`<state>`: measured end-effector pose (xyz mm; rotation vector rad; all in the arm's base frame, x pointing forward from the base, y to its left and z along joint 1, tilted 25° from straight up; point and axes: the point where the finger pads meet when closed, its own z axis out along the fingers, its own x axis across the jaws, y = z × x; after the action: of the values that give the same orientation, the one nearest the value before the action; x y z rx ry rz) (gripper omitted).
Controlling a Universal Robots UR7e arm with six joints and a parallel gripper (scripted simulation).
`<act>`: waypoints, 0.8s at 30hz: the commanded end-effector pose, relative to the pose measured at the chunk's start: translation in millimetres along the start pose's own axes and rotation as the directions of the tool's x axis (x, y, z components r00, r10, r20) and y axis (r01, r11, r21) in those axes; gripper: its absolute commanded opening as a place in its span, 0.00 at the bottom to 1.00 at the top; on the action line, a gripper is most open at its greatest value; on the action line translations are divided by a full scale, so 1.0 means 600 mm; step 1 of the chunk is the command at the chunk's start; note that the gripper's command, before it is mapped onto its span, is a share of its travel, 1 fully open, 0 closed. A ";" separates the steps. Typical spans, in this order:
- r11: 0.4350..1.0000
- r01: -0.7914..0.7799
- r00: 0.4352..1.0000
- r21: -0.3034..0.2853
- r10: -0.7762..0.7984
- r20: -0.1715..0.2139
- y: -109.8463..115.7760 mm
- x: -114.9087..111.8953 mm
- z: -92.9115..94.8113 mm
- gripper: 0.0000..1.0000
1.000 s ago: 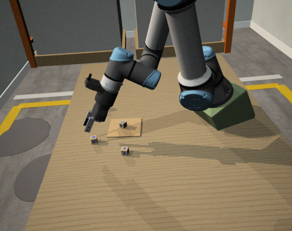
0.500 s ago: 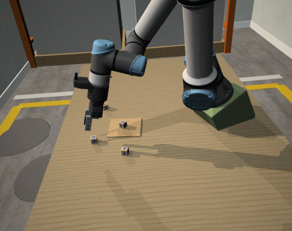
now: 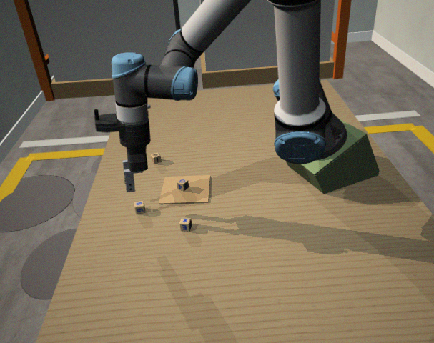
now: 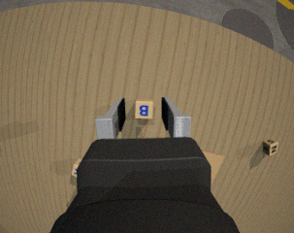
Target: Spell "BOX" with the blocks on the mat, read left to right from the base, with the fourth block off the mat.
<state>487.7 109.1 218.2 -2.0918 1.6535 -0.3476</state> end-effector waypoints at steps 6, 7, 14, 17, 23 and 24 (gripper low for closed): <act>0.998 0.001 1.000 -0.061 -0.001 0.000 -0.001 0.000 -0.005 0.79; 0.998 0.001 1.000 -0.065 -0.001 -0.001 -0.001 -0.001 -0.005 0.79; 0.997 0.002 1.000 -0.077 -0.002 -0.001 0.000 -0.001 -0.006 0.79; 0.997 0.002 1.000 -0.077 -0.002 -0.001 0.000 -0.001 -0.006 0.79; 0.997 0.002 1.000 -0.077 -0.002 -0.001 0.000 -0.001 -0.006 1.00; 0.997 0.002 1.000 -0.077 -0.002 -0.001 0.000 -0.001 -0.006 1.00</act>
<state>485.9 108.9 221.2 -2.1496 1.6914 -0.2880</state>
